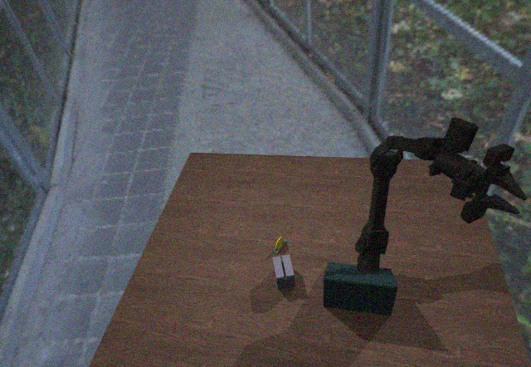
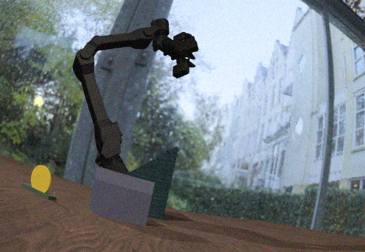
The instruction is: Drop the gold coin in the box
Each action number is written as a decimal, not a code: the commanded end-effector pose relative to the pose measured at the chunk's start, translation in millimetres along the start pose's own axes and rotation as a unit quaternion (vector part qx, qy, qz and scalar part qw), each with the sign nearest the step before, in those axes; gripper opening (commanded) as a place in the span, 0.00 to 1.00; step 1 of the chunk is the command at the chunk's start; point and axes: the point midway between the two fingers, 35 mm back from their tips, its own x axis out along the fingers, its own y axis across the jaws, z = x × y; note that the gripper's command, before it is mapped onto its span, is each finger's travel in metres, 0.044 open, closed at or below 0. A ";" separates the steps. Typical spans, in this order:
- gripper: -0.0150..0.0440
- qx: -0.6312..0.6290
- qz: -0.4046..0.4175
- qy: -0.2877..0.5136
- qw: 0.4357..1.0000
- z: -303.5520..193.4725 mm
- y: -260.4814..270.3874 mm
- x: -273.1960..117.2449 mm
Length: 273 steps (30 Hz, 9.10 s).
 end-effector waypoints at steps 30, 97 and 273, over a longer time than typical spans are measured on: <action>0.53 -0.159 -0.389 -0.328 0.846 325.3 -178.0 -251.4; 0.53 -0.065 -0.696 0.230 0.677 164.2 -507.5 -582.6; 0.25 -0.319 -0.563 0.468 0.602 234.2 -462.2 -452.0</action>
